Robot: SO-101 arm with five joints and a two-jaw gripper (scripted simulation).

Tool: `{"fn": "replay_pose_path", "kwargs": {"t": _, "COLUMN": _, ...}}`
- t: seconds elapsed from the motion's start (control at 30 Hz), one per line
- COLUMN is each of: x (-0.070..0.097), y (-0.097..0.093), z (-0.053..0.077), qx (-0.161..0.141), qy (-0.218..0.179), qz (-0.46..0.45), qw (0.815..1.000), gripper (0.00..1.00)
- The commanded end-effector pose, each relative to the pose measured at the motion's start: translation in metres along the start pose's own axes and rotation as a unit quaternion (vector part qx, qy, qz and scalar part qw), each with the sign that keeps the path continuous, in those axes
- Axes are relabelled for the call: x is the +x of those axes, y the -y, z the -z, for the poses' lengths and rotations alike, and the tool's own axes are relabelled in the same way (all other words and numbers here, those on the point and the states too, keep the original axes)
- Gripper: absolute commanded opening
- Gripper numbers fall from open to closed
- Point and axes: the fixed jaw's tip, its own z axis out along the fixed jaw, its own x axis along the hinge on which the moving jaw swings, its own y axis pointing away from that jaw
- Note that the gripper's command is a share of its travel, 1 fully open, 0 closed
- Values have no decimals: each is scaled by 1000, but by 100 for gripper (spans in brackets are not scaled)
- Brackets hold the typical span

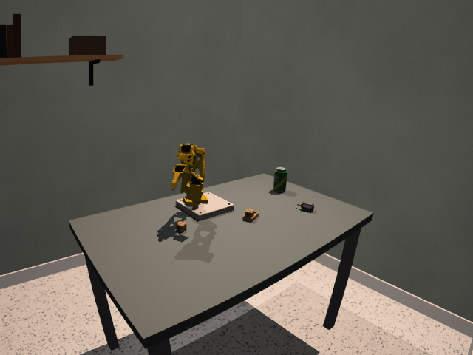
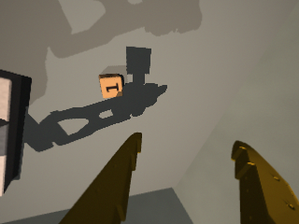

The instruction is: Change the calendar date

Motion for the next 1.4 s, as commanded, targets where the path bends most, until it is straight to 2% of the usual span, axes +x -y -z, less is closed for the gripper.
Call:
{"fn": "replay_pose_path", "kwargs": {"t": 0.0, "x": -4, "y": 1, "z": 5, "qx": 9, "qy": 7, "qz": 12, "qw": 1000, "gripper": 35}}
{"fn": "replay_pose_path", "kwargs": {"t": 0.23, "x": -28, "y": -6, "z": 5, "qx": 3, "qy": 33, "qz": 70, "qw": 997, "gripper": 35}}
{"fn": "replay_pose_path", "kwargs": {"t": 0.3, "x": -28, "y": -6, "z": 5, "qx": 3, "qy": 33, "qz": 70, "qw": 997, "gripper": 35}}
{"fn": "replay_pose_path", "kwargs": {"t": 0.47, "x": -57, "y": -18, "z": 6, "qx": -4, "qy": 65, "qz": 144, "qw": 987, "gripper": 35}}
{"fn": "replay_pose_path", "kwargs": {"t": 0.63, "x": -92, "y": -39, "z": 12, "qx": -13, "qy": 107, "qz": 237, "qw": 966, "gripper": 35}}
{"fn": "replay_pose_path", "kwargs": {"t": 0.8, "x": -126, "y": -70, "z": 21, "qx": -21, "qy": 152, "qz": 338, "qw": 929, "gripper": 35}}
{"fn": "replay_pose_path", "kwargs": {"t": 0.87, "x": -126, "y": -70, "z": 21, "qx": -21, "qy": 152, "qz": 338, "qw": 929, "gripper": 35}}
{"fn": "replay_pose_path", "kwargs": {"t": 1.1, "x": -160, "y": -121, "z": 41, "qx": -30, "qy": 212, "qz": 468, "qw": 857, "gripper": 35}}
{"fn": "replay_pose_path", "kwargs": {"t": 1.37, "x": -176, "y": -172, "z": 62, "qx": -36, "qy": 261, "qz": 573, "qw": 776, "gripper": 35}}
